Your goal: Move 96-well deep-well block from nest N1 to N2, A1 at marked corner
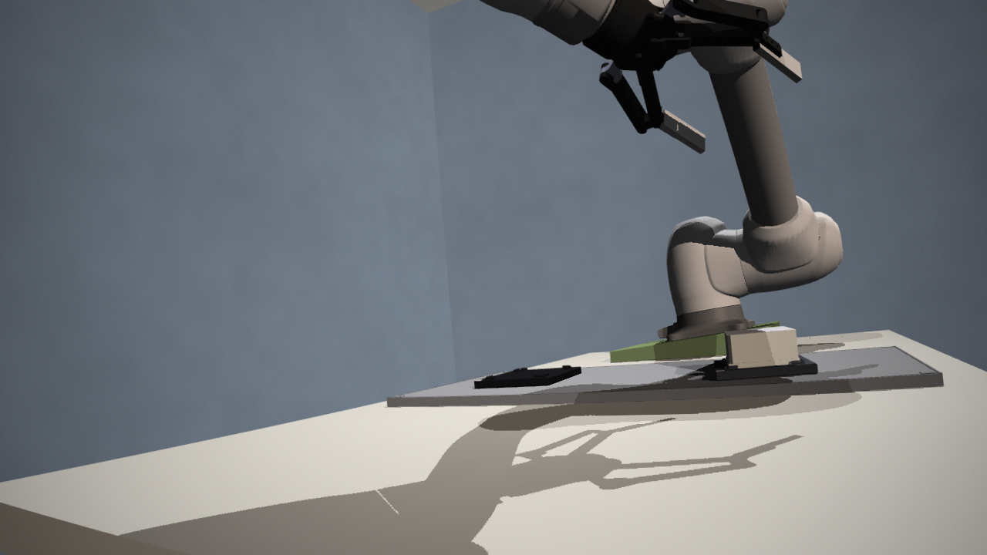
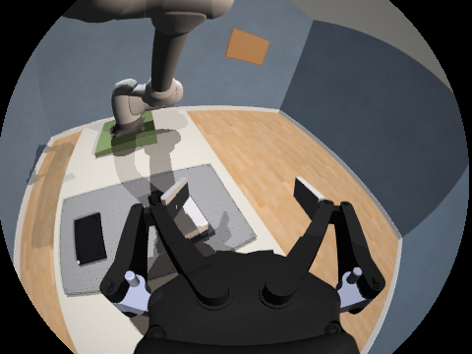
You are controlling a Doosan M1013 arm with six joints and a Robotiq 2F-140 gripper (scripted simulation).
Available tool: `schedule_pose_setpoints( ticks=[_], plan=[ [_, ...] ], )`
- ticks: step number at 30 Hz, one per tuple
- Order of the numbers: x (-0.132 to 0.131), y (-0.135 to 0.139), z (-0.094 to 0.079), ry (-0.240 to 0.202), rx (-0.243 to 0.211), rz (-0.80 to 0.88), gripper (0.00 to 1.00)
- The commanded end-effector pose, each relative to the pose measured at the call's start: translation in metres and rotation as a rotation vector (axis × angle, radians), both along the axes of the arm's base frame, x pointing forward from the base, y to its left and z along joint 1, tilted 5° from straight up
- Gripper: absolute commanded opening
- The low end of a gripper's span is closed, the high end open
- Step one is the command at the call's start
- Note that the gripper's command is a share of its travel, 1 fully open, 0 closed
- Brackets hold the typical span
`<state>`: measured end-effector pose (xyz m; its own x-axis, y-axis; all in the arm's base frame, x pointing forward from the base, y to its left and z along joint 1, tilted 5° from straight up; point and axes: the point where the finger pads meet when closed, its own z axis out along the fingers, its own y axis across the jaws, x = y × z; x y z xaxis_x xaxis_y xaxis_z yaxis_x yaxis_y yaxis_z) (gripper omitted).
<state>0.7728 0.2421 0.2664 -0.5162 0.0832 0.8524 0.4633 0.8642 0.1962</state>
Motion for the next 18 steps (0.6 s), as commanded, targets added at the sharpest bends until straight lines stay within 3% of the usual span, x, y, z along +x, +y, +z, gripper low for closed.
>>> schedule_pose_setpoints(
  ticks=[1, 17, 18],
  plan=[
    [-0.0001, 0.0000, 0.0003, 0.000, 0.000, 0.000, 1.00],
    [-0.0001, 0.0000, 0.0003, 0.000, 0.000, 0.000, 1.00],
    [-0.0020, 0.0019, -0.0039, 0.007, -0.028, -0.017, 1.00]
  ],
)
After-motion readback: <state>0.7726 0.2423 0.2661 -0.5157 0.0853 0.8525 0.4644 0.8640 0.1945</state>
